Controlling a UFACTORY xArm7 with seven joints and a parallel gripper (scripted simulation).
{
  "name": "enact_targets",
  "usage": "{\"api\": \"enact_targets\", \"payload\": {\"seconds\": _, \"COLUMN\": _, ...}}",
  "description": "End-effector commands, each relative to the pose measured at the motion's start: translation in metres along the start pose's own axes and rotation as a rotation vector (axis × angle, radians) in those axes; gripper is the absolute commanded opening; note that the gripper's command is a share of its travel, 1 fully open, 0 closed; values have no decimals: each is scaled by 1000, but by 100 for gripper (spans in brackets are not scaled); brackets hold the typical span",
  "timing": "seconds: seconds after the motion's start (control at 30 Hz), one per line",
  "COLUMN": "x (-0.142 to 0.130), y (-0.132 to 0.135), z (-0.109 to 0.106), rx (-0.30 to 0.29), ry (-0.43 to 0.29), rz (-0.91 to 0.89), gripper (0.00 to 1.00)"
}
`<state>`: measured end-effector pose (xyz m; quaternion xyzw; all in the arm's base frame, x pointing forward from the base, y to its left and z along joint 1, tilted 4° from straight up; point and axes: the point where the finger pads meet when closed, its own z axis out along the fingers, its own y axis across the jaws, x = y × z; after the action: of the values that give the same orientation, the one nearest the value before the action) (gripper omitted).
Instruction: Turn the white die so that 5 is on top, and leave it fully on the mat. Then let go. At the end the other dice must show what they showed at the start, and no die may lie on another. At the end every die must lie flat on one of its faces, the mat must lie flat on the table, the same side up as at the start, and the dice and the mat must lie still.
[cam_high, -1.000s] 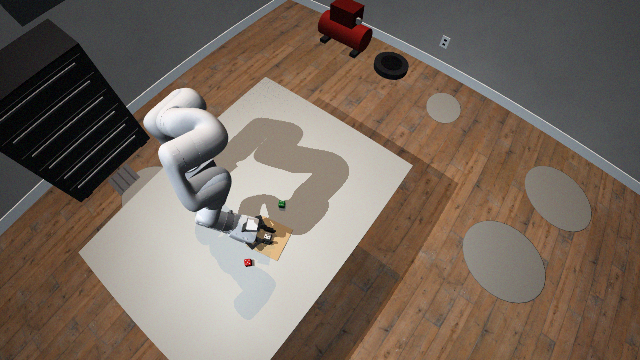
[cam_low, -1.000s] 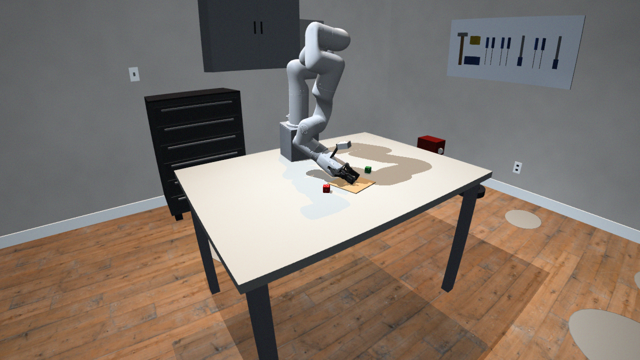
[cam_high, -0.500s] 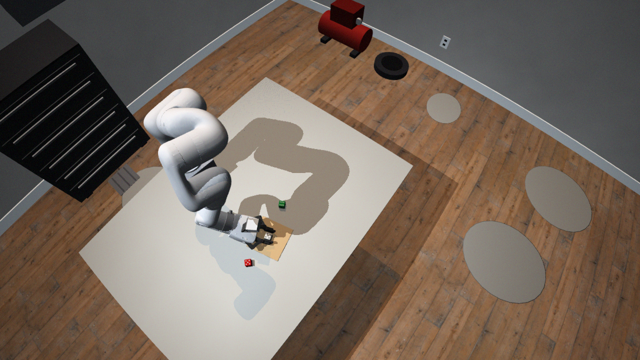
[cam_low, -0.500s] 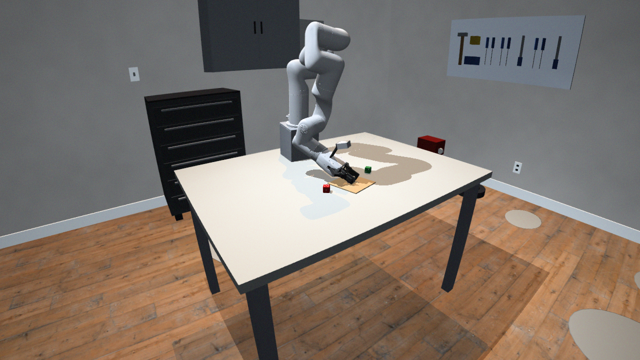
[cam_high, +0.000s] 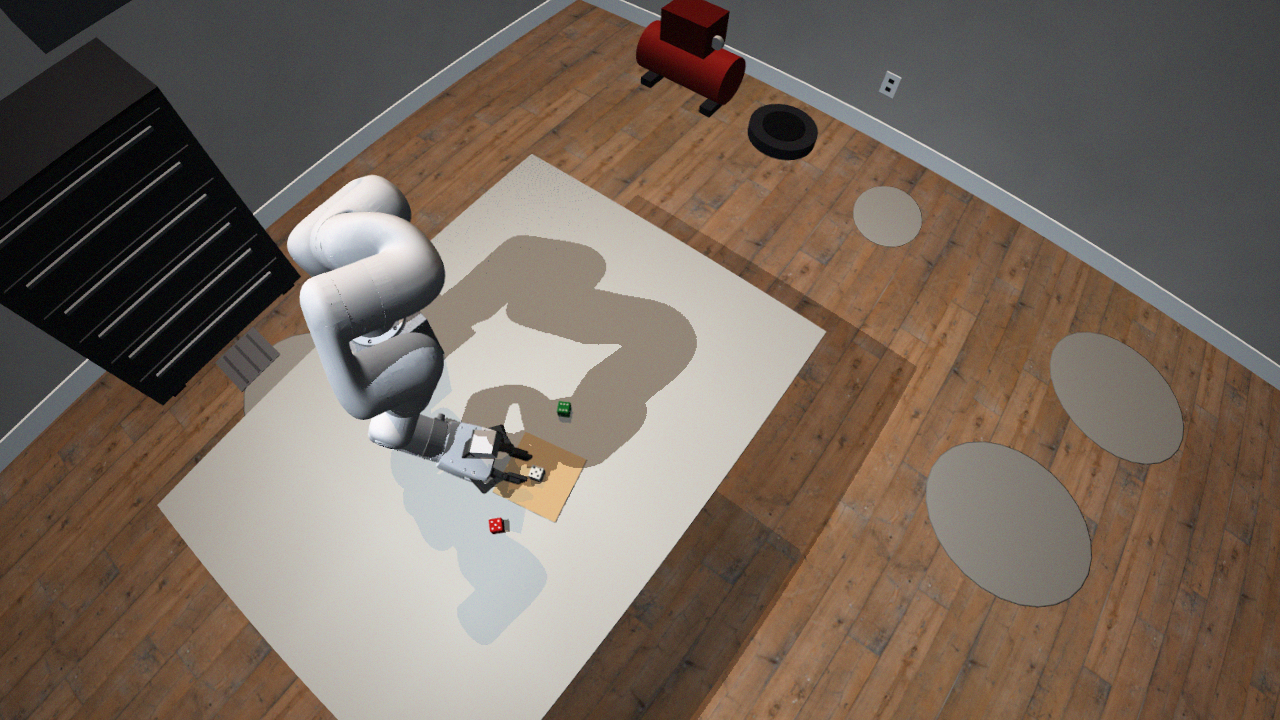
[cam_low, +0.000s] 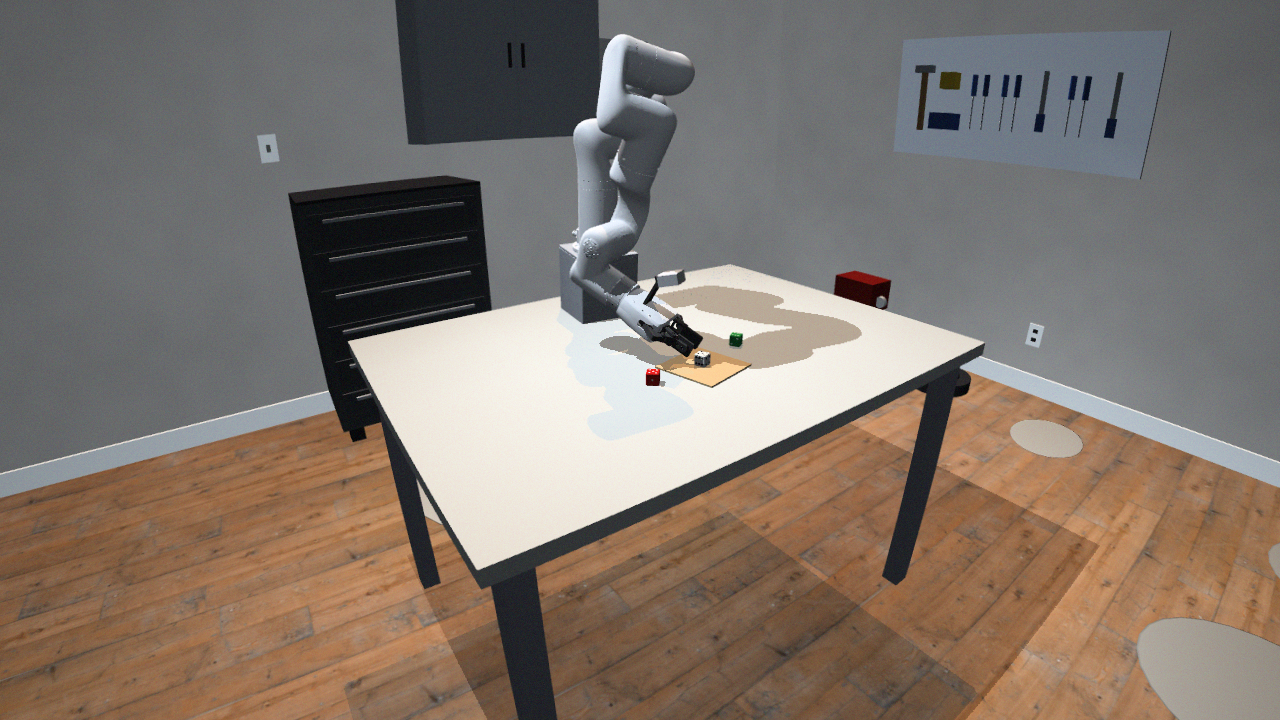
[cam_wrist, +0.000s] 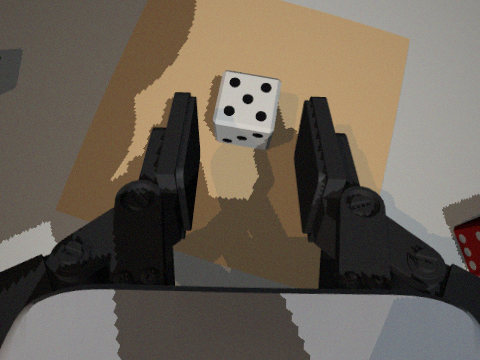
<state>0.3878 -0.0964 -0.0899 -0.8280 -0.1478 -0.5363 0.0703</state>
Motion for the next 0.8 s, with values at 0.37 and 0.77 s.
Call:
{"api": "enact_targets", "payload": {"seconds": 0.37, "x": 1, "y": -3, "z": -7, "rx": 20, "ry": -6, "rz": 13, "gripper": 42}}
{"api": "enact_targets", "payload": {"seconds": 0.77, "x": 0, "y": -65, "z": -6, "rx": 321, "ry": -216, "rz": 217, "gripper": 42}}
